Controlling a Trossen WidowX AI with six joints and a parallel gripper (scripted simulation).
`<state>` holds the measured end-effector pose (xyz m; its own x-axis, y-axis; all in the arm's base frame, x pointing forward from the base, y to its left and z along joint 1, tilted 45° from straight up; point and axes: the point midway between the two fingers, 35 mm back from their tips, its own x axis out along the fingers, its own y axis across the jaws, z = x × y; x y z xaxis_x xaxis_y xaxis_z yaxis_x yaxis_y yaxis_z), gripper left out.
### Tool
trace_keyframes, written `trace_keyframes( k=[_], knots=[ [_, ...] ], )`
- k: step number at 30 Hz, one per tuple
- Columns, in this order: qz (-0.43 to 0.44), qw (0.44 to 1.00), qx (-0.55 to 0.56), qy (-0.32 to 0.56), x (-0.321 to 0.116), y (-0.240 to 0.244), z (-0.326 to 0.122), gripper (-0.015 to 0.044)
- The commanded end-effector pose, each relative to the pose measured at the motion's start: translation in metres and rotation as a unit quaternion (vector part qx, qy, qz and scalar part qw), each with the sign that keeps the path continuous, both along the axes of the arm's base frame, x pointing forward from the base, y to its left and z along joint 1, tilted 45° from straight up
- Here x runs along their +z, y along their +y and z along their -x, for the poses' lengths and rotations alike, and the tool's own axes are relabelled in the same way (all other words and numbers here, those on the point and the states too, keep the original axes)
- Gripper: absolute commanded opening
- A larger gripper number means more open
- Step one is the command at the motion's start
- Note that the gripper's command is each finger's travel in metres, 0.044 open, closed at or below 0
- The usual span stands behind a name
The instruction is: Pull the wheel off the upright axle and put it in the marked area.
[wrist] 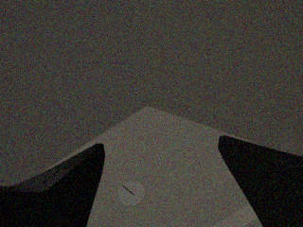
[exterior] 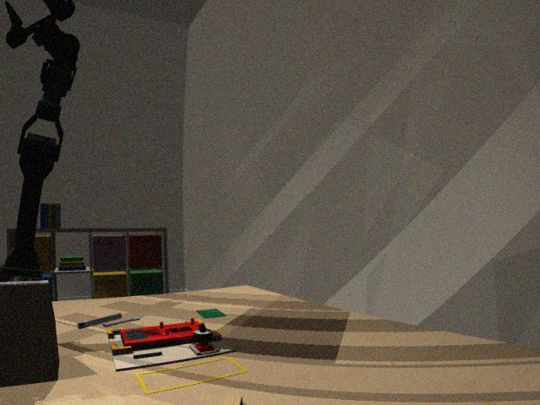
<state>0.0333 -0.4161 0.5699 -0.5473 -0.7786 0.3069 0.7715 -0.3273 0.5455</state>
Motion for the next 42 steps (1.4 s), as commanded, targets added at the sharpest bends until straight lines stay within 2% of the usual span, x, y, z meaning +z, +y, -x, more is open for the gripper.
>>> trace_keyframes(
  k=[1, 4, 16, 22, 30, 42],
  knots=[
    [0.002, 1.0, 0.0, -0.001, 0.001, 0.0, 0.001, 0.0374],
    [0.031, 0.999, 0.003, -0.015, 0.008, 0.005, 0.009, 0.03],
    [0.185, 0.979, 0.002, -0.088, 0.051, 0.053, 0.063, 0.03],
    [0.271, 0.955, -0.009, -0.116, 0.079, 0.097, 0.092, 0.03],
    [0.383, 0.913, -0.015, -0.142, 0.109, 0.16, 0.122, 0.03],
    [0.531, 0.832, 0.018, -0.163, 0.132, 0.237, 0.143, 0.03]
  ],
)
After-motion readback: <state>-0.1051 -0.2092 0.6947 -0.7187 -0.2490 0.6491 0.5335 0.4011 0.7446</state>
